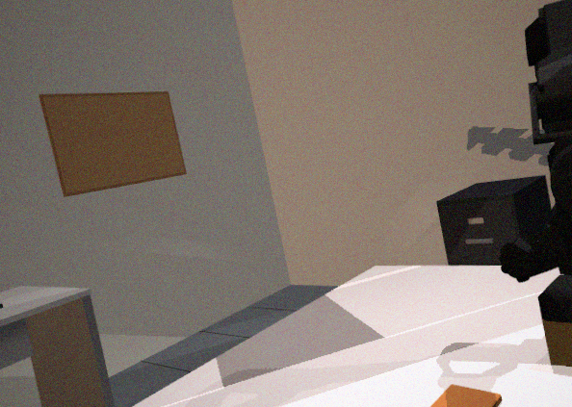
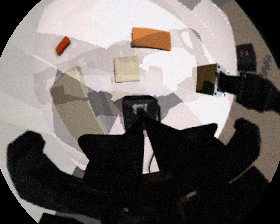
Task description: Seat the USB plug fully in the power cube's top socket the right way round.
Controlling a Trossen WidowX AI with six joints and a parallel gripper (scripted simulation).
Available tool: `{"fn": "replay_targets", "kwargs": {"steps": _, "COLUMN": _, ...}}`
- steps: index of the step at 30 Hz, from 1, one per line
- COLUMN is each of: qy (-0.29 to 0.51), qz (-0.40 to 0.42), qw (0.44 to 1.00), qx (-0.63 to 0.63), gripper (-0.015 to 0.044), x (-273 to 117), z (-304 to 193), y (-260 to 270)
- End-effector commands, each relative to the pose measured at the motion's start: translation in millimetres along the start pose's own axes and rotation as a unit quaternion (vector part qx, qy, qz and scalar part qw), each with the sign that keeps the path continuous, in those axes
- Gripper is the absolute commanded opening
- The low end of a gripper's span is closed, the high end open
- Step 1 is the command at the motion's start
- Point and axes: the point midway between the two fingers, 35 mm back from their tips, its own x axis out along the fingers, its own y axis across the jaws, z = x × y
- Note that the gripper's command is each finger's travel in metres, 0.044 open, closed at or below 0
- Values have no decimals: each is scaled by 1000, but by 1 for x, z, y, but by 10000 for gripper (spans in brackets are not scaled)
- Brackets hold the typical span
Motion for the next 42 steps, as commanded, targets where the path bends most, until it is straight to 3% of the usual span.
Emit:
{"fn": "replay_targets", "kwargs": {"steps": 1, "qy": 0, "qz": -1, "qw": 1000, "qx": 0, "gripper": 0, "x": 1, "z": 0, "y": 0}}
{"fn": "replay_targets", "kwargs": {"steps": 42, "qy": 0, "qz": -1, "qw": 1000, "qx": 0, "gripper": 0, "x": 6, "z": 1, "y": -1}}
